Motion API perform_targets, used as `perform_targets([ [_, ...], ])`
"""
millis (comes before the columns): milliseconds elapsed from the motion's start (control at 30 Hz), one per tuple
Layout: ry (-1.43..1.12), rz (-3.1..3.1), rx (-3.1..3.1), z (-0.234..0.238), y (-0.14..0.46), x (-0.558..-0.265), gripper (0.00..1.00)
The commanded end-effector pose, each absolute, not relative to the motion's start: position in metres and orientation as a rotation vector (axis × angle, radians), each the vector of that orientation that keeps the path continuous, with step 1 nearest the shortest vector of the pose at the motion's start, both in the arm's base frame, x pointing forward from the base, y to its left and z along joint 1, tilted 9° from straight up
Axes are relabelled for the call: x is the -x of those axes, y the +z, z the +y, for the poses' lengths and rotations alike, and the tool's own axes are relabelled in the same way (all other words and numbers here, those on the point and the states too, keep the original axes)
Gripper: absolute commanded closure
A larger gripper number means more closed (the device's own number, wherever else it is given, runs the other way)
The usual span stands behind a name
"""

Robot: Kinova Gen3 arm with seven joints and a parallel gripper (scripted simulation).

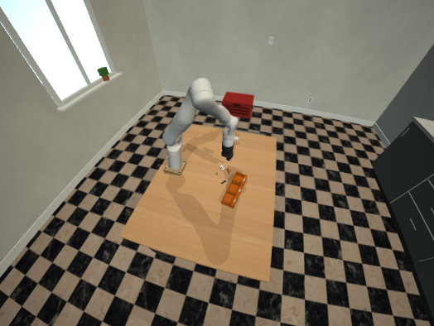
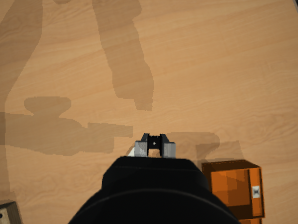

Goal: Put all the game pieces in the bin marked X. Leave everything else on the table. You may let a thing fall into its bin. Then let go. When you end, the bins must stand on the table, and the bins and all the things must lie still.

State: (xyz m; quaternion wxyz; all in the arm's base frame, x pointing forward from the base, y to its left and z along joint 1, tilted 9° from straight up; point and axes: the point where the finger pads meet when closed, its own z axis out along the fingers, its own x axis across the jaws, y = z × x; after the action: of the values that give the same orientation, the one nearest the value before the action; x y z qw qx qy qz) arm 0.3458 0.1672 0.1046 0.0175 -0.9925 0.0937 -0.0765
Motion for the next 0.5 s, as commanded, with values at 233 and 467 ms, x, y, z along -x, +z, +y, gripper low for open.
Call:
perform_targets([
  [233, -0.223, 0.324, 3.085, 0.120, 0.109, -0.389, 0.66],
  [467, -0.231, 0.233, 3.094, 0.107, 0.112, -0.406, 0.66],
])
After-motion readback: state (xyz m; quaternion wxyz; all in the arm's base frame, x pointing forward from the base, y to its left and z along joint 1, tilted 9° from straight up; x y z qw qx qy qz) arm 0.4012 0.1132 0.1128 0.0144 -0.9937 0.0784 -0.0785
